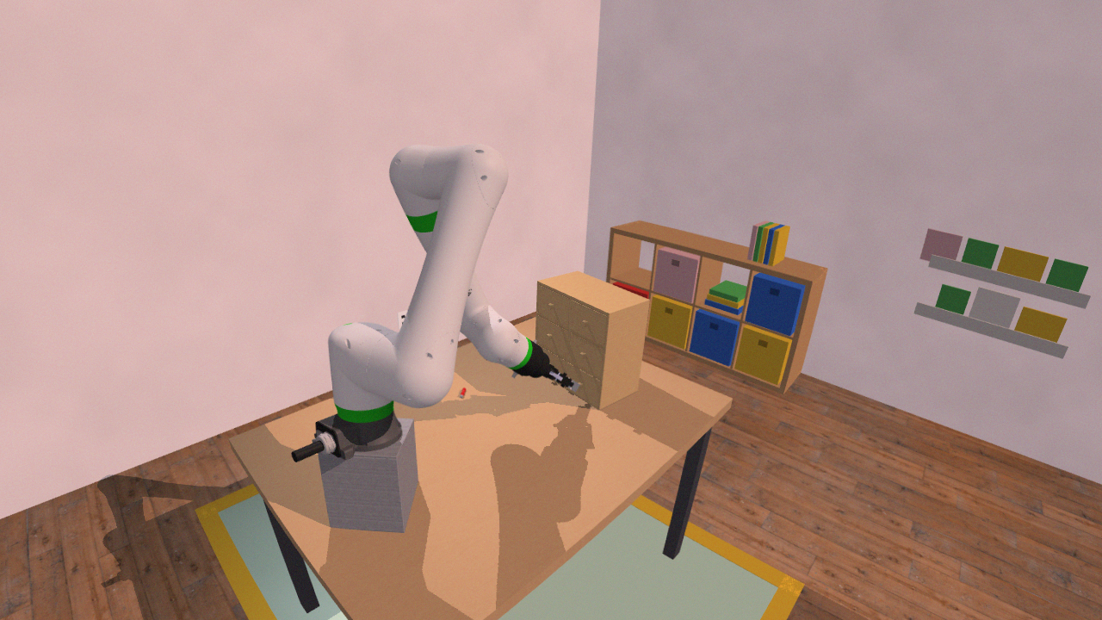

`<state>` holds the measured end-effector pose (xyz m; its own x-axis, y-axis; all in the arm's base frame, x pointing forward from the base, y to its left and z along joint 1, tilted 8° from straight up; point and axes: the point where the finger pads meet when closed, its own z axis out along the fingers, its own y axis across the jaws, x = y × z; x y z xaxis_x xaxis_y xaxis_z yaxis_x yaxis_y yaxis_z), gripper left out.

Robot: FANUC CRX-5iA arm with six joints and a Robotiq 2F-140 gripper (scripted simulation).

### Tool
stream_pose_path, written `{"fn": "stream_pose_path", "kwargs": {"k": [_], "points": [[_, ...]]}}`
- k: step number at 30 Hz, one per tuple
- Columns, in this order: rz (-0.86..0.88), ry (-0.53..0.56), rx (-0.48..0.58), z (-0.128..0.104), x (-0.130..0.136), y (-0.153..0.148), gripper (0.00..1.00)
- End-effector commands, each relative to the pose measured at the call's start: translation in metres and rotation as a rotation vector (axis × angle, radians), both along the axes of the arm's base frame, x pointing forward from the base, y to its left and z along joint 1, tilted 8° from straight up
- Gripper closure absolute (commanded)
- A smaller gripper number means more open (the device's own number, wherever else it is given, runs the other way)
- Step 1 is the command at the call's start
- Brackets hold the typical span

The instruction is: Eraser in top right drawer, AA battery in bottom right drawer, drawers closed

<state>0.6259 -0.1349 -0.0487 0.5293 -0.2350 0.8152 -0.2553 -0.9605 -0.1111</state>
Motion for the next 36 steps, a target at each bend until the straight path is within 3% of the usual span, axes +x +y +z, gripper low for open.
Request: {"fn": "stream_pose_path", "kwargs": {"k": [1,7,16,25,30,36], "points": [[0.0,0.0,0.0,0.0,0.0,0.0,1.0],[0.0,0.0,0.0,0.0,-0.006,0.002,1.0],[0.0,0.0,0.0,-0.004,-0.044,0.012,1.0],[0.0,0.0,0.0,-0.003,-0.049,0.013,1.0],[0.0,0.0,0.0,0.012,-0.06,0.014,1.0],[0.0,0.0,0.0,0.048,-0.085,0.017,1.0]]}}
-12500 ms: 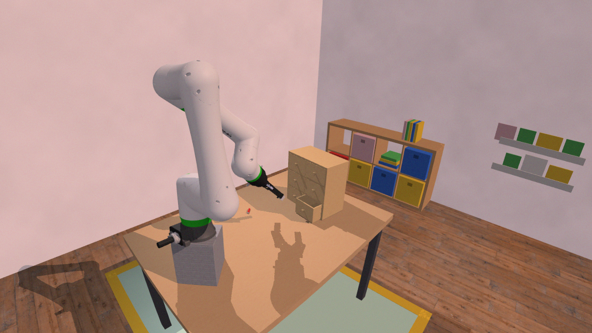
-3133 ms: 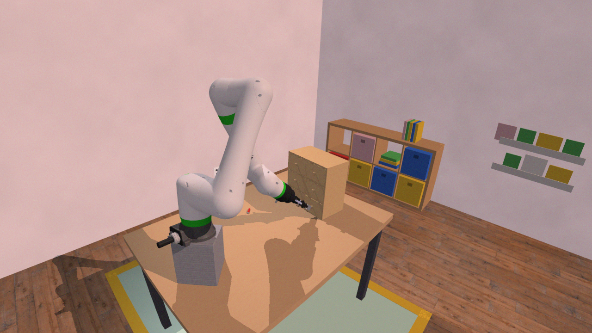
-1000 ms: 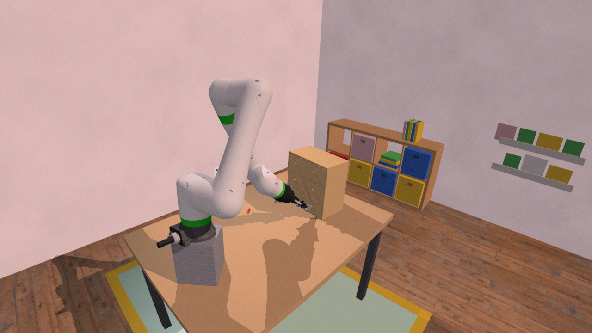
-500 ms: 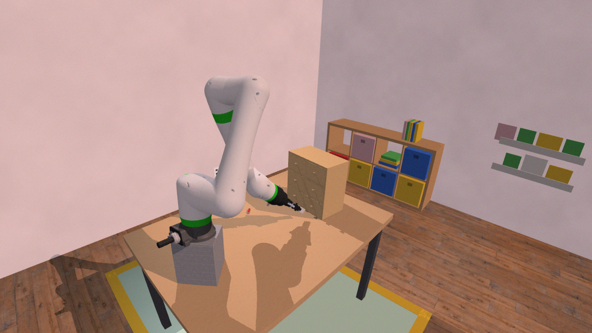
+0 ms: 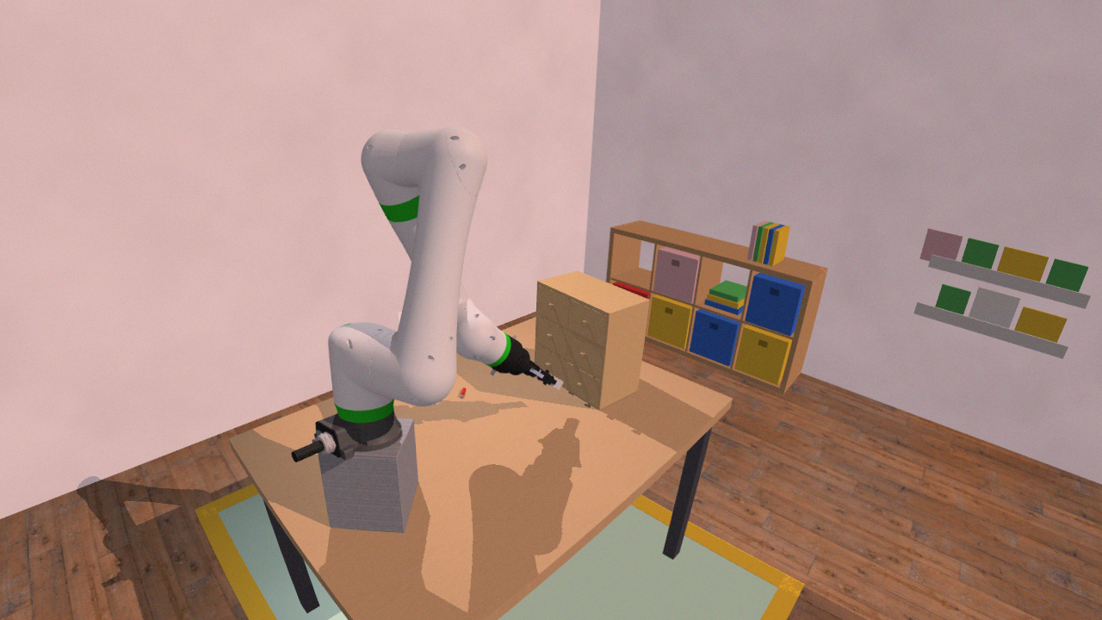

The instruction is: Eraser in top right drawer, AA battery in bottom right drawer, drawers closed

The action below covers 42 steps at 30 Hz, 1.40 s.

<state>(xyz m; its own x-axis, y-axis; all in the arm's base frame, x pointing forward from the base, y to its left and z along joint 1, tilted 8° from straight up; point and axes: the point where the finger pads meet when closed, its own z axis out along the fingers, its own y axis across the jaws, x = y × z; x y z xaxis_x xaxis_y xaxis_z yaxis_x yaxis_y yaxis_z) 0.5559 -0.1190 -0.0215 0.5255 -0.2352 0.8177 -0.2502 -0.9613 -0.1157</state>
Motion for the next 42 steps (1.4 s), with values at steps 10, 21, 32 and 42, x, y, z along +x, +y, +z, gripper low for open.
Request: {"fn": "stream_pose_path", "kwargs": {"k": [10,21,32,42], "points": [[-0.005,0.006,-0.004,0.049,-0.035,0.003,1.0],[0.045,0.02,0.045,0.055,-0.026,0.021,1.0],[0.275,0.368,0.262,0.086,-0.055,0.097,1.0],[0.191,0.654,0.249,0.128,-0.131,0.038,1.0]]}}
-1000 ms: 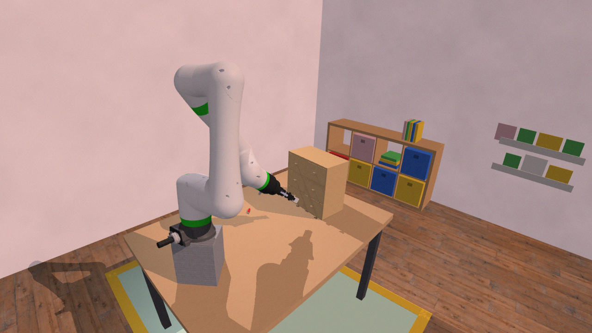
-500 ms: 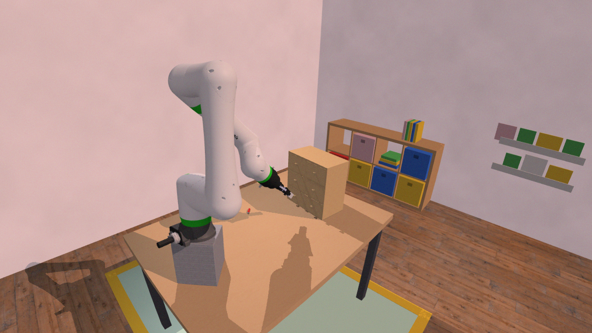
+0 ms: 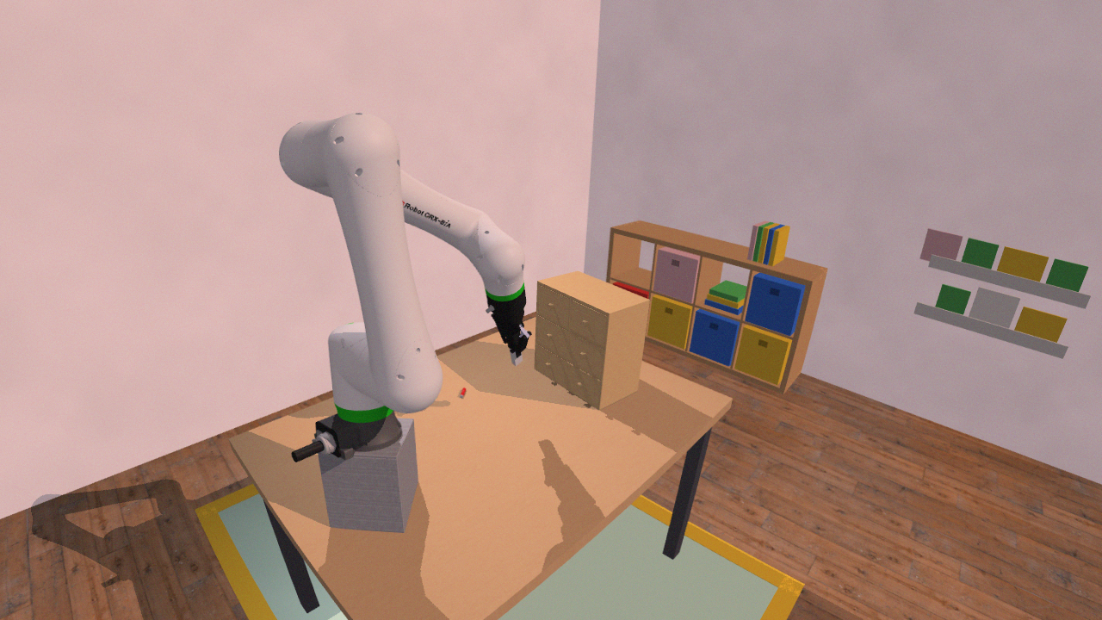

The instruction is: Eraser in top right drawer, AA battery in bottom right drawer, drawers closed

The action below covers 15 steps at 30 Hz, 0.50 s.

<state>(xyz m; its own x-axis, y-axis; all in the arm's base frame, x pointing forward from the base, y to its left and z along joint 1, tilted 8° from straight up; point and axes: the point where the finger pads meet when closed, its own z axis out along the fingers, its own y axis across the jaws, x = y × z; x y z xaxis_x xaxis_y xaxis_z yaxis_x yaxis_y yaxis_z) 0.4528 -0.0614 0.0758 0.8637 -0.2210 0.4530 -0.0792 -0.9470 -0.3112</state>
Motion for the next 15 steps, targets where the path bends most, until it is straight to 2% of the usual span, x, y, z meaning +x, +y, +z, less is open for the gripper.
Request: {"fn": "stream_pose_path", "kwargs": {"k": [1,3,6,15], "points": [[-0.037,0.267,-0.071,0.031,-0.027,-0.019,1.0],[-0.061,0.33,-0.097,0.04,-0.039,-0.032,1.0],[-0.087,0.427,-0.132,0.044,-0.043,-0.036,1.0],[-0.087,0.427,-0.132,0.044,-0.043,-0.036,1.0]]}}
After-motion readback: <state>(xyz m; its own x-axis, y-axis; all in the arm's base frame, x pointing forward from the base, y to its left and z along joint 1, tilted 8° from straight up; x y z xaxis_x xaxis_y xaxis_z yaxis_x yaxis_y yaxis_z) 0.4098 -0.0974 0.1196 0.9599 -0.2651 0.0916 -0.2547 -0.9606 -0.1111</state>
